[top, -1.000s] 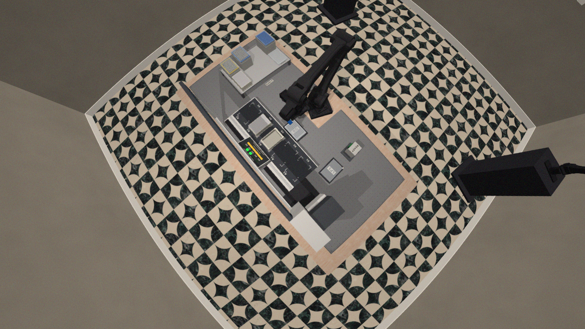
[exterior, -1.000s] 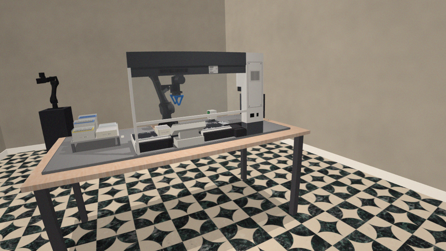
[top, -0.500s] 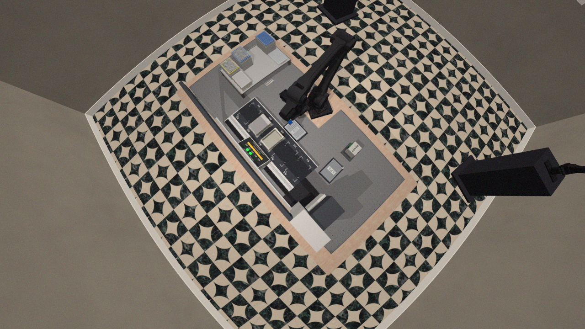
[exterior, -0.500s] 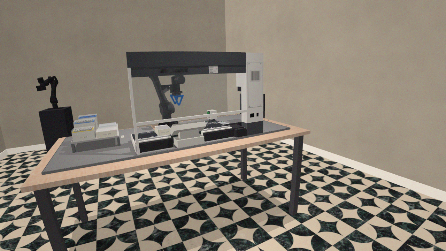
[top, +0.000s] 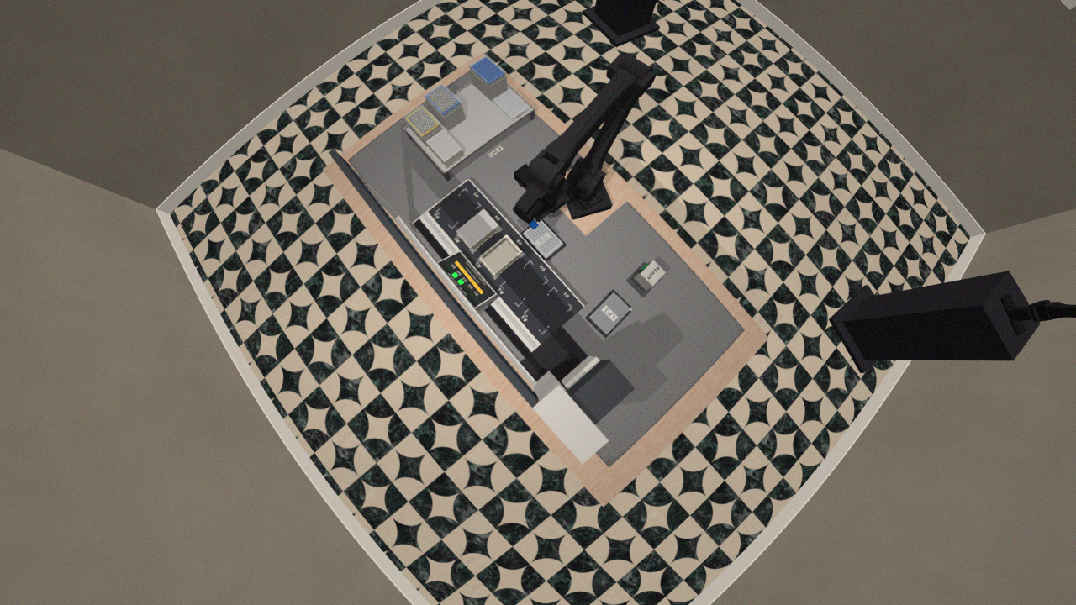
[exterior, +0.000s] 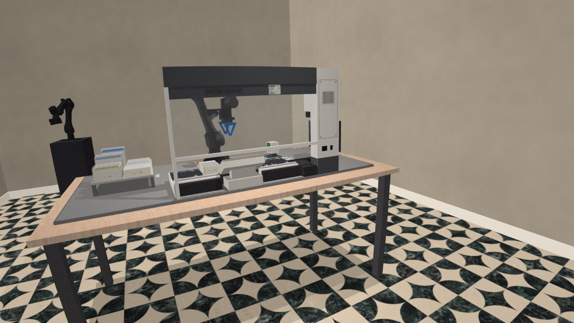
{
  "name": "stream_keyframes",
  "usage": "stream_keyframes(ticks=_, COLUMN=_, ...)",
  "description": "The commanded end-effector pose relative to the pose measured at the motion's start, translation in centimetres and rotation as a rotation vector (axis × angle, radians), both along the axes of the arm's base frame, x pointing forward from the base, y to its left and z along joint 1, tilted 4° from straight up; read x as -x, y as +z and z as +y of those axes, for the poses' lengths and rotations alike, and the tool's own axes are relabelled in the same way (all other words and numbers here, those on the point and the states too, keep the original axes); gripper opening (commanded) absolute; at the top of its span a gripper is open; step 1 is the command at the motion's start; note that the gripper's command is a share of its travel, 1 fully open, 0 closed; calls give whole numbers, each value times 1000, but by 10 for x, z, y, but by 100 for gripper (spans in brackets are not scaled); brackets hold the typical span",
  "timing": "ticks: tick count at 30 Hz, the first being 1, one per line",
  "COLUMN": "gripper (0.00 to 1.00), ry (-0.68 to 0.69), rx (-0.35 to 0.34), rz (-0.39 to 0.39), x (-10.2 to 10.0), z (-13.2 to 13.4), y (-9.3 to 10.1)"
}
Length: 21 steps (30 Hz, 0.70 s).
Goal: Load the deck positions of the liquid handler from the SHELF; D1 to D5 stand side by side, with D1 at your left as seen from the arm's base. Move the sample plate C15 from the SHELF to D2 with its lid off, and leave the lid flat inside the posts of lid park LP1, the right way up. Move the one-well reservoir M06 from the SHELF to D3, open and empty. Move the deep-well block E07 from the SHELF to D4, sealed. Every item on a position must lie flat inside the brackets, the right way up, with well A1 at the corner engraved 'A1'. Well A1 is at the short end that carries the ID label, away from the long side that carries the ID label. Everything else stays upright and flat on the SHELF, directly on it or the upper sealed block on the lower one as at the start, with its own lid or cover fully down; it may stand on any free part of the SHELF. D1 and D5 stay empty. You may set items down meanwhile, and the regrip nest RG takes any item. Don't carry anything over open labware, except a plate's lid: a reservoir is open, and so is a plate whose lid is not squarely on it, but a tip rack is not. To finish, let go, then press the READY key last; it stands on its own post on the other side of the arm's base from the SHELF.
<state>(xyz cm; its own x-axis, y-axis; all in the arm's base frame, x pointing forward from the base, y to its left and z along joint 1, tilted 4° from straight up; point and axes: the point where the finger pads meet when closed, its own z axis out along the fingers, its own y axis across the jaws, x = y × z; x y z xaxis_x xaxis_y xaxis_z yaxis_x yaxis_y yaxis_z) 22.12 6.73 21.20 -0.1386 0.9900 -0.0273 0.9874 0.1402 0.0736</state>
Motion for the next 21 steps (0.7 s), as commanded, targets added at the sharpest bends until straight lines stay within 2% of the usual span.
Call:
stream_keyframes(ticks=1, gripper=100, ry=4, rx=-9, rz=-35, x=-7, z=3, y=14)
stream_keyframes(ticks=5, gripper=100, ry=4, rx=-9, rz=-35, x=-7, z=3, y=14)
stream_keyframes(ticks=6, gripper=100, ry=46, rx=-13, rz=-57, x=-17, z=13, y=24)
stream_keyframes(ticks=9, gripper=100, ry=106, rx=3, rz=-26, x=-10, z=10, y=11)
stream_keyframes(ticks=19, gripper=100, ry=290, rx=20, rz=-26, x=-11, z=7, y=12)
stream_keyframes(ticks=21, gripper=100, ry=290, rx=20, rz=-26, x=-11, z=7, y=12)
